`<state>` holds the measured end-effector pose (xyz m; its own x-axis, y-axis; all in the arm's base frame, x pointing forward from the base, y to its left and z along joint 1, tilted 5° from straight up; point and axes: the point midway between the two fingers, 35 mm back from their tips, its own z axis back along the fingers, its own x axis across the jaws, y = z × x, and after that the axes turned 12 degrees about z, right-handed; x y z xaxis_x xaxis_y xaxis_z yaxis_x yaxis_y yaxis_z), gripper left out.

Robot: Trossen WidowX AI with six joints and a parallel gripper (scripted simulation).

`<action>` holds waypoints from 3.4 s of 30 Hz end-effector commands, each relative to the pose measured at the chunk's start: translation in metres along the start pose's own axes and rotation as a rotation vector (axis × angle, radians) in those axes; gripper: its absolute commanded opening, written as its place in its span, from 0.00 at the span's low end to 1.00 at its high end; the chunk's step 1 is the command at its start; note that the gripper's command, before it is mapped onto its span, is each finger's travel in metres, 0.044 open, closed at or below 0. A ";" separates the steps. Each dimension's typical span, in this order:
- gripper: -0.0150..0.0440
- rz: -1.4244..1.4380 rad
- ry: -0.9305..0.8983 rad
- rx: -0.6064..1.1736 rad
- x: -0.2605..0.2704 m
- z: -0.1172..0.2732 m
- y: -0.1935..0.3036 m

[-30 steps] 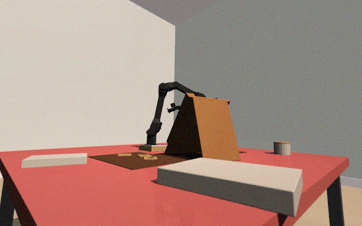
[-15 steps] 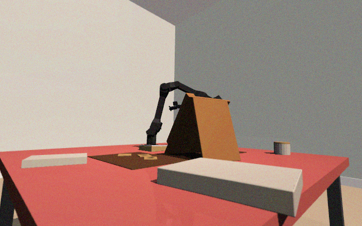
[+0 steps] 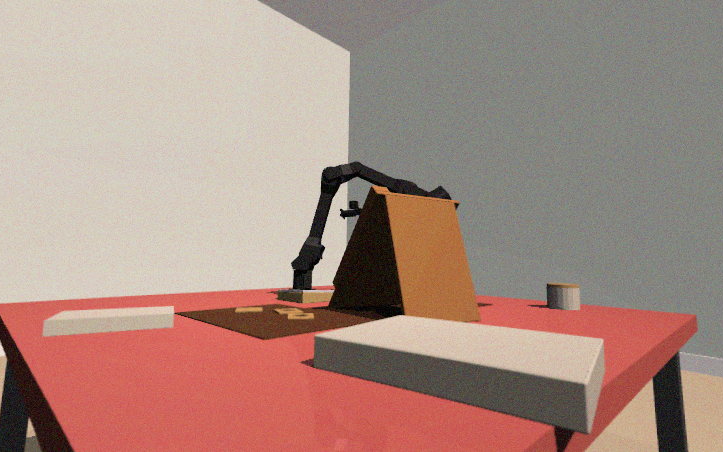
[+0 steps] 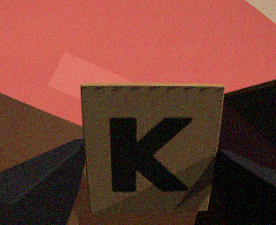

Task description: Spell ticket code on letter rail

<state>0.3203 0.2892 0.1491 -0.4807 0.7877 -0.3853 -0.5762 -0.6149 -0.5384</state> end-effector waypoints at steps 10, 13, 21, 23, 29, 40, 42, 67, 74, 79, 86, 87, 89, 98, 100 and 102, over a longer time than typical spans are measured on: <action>0.25 -0.444 0.077 -0.057 -0.020 -0.006 -0.022; 0.25 -0.539 0.091 -0.073 -0.024 -0.007 -0.026; 0.25 -0.561 0.094 -0.077 -0.025 -0.007 -0.027; 0.25 -0.561 0.094 -0.077 -0.025 -0.007 -0.027; 0.25 -0.561 0.094 -0.077 -0.026 -0.007 -0.027; 0.25 -0.561 0.094 -0.077 -0.028 -0.006 -0.022; 0.25 -0.561 0.094 -0.077 -0.029 -0.006 -0.022; 0.25 -0.560 0.094 -0.076 -0.036 -0.006 -0.012; 0.25 -0.560 0.095 -0.076 -0.039 -0.006 -0.009; 0.25 -0.560 0.095 -0.076 -0.040 -0.006 -0.007; 0.25 -0.560 0.095 -0.076 -0.043 -0.006 -0.005; 0.25 -0.560 0.095 -0.076 -0.044 -0.006 -0.004; 0.25 -0.559 0.095 -0.076 -0.044 -0.006 -0.004; 0.25 -0.559 0.095 -0.076 -0.048 -0.005 0.000; 0.25 -0.559 0.095 -0.076 -0.049 -0.005 0.000; 0.25 -0.559 0.095 -0.076 -0.049 -0.005 0.001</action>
<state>0.3487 0.2521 0.1657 -0.0465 0.9950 -0.0889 -0.6710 -0.0970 -0.7351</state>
